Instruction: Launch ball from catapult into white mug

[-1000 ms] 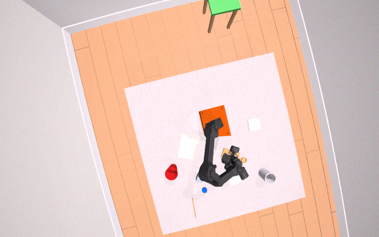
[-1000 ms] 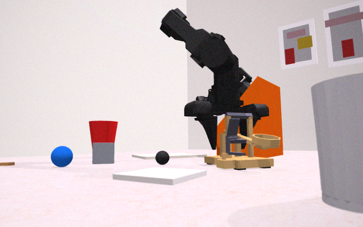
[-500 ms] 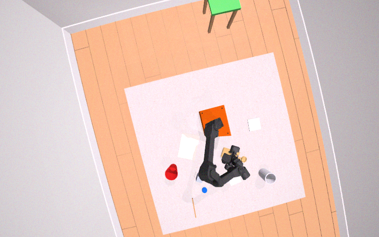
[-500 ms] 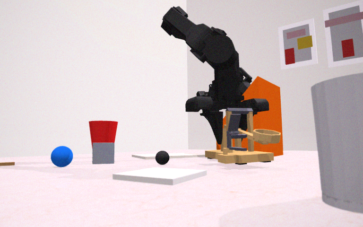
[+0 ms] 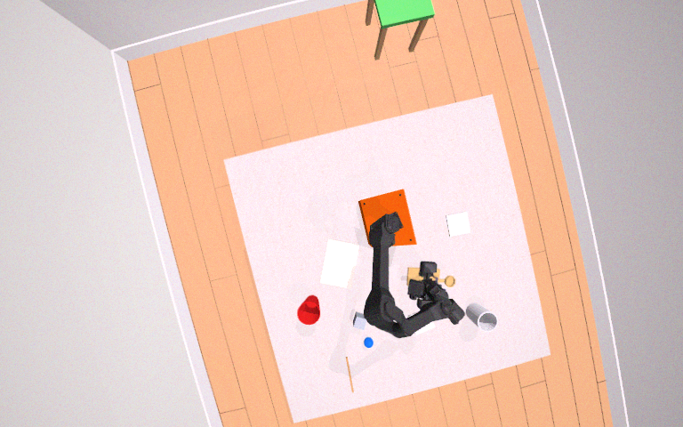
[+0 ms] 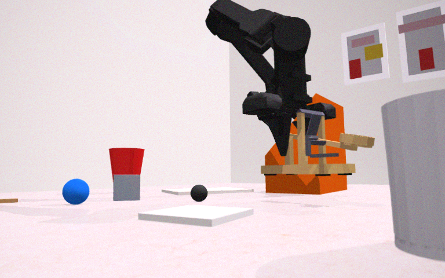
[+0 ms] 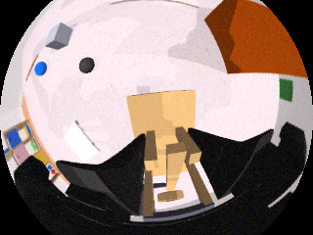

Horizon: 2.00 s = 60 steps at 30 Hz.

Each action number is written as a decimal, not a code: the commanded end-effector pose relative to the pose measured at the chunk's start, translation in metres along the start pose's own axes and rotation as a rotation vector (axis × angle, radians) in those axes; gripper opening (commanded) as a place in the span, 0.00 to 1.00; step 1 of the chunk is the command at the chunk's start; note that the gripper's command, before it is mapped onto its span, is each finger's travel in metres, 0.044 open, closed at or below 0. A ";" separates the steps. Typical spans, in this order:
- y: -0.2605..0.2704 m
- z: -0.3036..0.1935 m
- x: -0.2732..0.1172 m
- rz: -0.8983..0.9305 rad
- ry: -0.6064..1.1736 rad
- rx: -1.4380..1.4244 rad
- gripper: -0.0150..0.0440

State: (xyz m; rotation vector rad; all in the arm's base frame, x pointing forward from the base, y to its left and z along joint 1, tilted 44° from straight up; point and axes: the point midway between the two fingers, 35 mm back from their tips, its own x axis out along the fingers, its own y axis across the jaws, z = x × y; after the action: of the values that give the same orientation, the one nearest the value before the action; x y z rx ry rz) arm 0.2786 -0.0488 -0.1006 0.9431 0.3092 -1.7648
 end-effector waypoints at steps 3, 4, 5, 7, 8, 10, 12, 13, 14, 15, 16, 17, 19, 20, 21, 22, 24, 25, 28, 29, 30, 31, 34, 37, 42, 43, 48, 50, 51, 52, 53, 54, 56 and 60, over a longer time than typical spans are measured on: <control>-0.012 -0.018 -0.002 0.003 0.008 -0.214 0.25; -0.014 -0.020 -0.002 0.003 0.007 -0.248 0.25; -0.016 -0.022 -0.002 0.003 0.007 -0.282 0.25; -0.019 -0.027 -0.002 0.003 0.006 -0.349 0.25; -0.021 -0.029 -0.001 0.003 0.006 -0.383 0.25; -0.024 -0.033 -0.001 0.003 0.005 -0.451 0.25; -0.026 -0.038 -0.001 0.003 0.003 -0.518 0.25; -0.027 -0.040 0.000 0.003 0.003 -0.551 0.25; -0.027 -0.043 0.000 0.003 0.002 -0.585 0.25; -0.028 -0.045 0.000 0.003 0.001 -0.612 0.25; -0.027 -0.047 0.000 0.003 0.001 -0.624 0.25; -0.026 -0.048 0.000 0.003 0.001 -0.631 0.25; -0.025 -0.049 0.000 0.003 0.001 -0.634 0.25; -0.024 -0.049 0.000 0.003 0.001 -0.634 0.25; -0.024 -0.049 0.000 0.003 0.001 -0.634 0.25; -0.024 -0.049 0.000 0.003 0.001 -0.634 0.25; -0.024 -0.049 0.000 0.003 0.001 -0.634 0.25; -0.024 -0.049 0.001 0.003 0.001 -0.634 0.25; -0.023 -0.049 0.006 0.003 0.001 -0.634 0.25; -0.023 -0.050 0.007 0.003 0.001 -0.634 0.25; -0.023 -0.050 0.009 0.003 0.001 -0.634 0.25; -0.023 -0.050 0.011 0.003 0.001 -0.634 0.25; -0.023 -0.050 0.016 0.004 0.001 -0.634 0.25; -0.023 -0.050 0.021 0.004 0.001 -0.634 0.25; -0.023 -0.050 0.029 0.004 0.001 -0.635 0.25; -0.023 -0.050 0.031 0.004 0.001 -0.635 0.25; -0.023 -0.050 0.039 0.004 0.000 -0.635 0.25; -0.023 -0.050 0.042 0.004 -0.001 -0.635 0.25; -0.023 -0.049 0.044 0.004 -0.001 -0.635 0.25; -0.023 -0.049 0.045 0.003 -0.001 -0.635 0.25; -0.023 -0.049 0.047 0.003 -0.001 -0.635 0.25; -0.023 -0.049 0.049 0.003 -0.001 -0.635 0.25; -0.022 -0.049 0.045 0.000 -0.001 -0.629 0.25; -0.022 -0.049 0.045 0.000 -0.001 -0.629 0.25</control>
State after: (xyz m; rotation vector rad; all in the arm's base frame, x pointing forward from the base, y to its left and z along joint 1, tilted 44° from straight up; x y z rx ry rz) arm 0.2746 -0.0416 -0.1709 0.4844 0.8071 -1.5210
